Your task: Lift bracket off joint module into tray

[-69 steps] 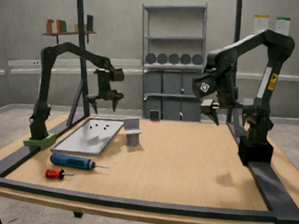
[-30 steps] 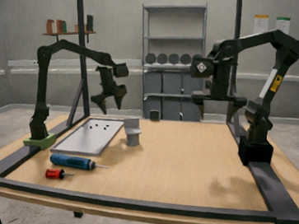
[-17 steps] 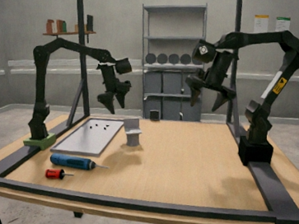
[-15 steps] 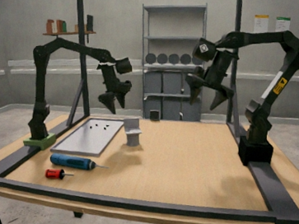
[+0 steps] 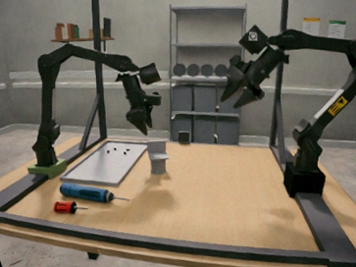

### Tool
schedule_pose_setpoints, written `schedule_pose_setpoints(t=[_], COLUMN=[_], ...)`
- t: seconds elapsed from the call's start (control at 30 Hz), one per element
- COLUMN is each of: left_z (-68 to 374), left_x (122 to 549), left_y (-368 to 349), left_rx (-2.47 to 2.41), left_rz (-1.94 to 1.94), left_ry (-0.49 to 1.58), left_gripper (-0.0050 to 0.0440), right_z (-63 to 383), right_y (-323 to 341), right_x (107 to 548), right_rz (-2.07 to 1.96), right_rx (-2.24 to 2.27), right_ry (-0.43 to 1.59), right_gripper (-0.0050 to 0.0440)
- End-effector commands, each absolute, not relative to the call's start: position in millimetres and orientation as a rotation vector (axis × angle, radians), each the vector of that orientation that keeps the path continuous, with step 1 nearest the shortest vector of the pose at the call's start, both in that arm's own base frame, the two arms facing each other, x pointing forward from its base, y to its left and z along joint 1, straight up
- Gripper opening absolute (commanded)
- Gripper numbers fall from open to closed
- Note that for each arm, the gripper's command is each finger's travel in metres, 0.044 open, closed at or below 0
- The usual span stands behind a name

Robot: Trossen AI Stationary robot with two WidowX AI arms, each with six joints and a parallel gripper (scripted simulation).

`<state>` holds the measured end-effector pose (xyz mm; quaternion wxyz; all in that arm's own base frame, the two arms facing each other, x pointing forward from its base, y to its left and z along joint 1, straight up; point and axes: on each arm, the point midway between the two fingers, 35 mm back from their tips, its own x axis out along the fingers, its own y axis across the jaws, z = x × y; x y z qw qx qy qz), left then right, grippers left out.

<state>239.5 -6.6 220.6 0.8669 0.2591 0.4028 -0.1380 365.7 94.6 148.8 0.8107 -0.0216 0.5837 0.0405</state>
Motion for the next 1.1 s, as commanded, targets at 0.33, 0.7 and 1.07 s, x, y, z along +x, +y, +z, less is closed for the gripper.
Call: schedule_pose_setpoints(t=[0.33, 0.7, 1.07], left_z=[297.5, 297.7, 294.9], left_x=[245.6, 245.7, 245.9], left_y=[-33.7, -35.3, -35.1], left_rx=[0.054, 0.024, 0.028], left_rz=[-0.105, -0.102, -0.103], left_ry=[0.539, 0.534, 0.543], left_gripper=[0.044, 0.044, 0.044], right_z=[164.5, 165.4, 155.5], right_y=[78.2, 78.3, 95.4], right_x=[387.8, 384.5, 394.7], right_rz=[0.2, 0.196, 0.237], right_rx=[-0.133, -0.134, -0.193], right_ry=[1.186, 1.185, 1.298], right_gripper=[0.044, 0.044, 0.0224])
